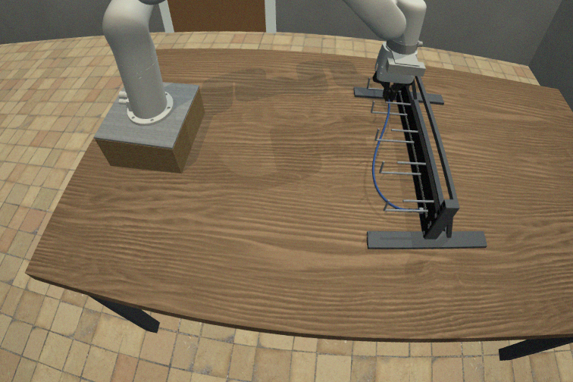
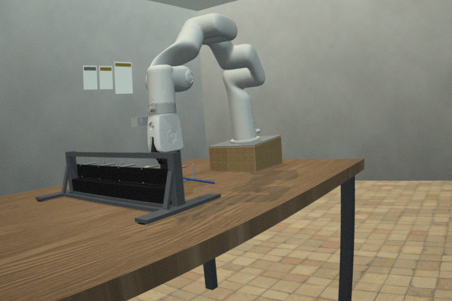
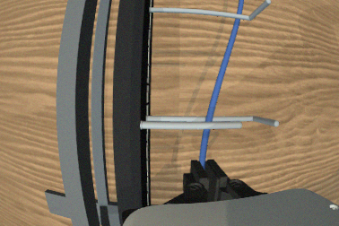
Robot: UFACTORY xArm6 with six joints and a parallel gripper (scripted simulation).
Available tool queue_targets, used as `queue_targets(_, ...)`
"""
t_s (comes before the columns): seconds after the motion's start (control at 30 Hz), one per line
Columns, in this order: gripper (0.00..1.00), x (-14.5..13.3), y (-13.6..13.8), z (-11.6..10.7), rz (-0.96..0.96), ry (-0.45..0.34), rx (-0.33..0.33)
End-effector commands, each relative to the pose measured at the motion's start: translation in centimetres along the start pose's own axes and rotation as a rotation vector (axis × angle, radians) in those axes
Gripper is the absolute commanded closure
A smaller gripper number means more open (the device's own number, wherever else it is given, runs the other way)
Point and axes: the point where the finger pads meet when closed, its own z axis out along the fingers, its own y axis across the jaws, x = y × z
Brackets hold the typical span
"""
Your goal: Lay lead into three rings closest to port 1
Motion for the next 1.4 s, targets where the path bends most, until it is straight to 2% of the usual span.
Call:
queue_targets(0.0, 1.00, -0.04, -0.48, -0.25, 0.000, -0.001, 0.005)
queue_targets(0.83, 1.00, -0.04, -0.55, -0.25, 0.000, -0.001, 0.005)
queue_targets(0.87, 0.67, -0.04, -0.55, -0.25, 0.000, -0.001, 0.005)
queue_targets(1.37, 0.67, -0.04, -0.55, -0.25, 0.000, -0.001, 0.005)
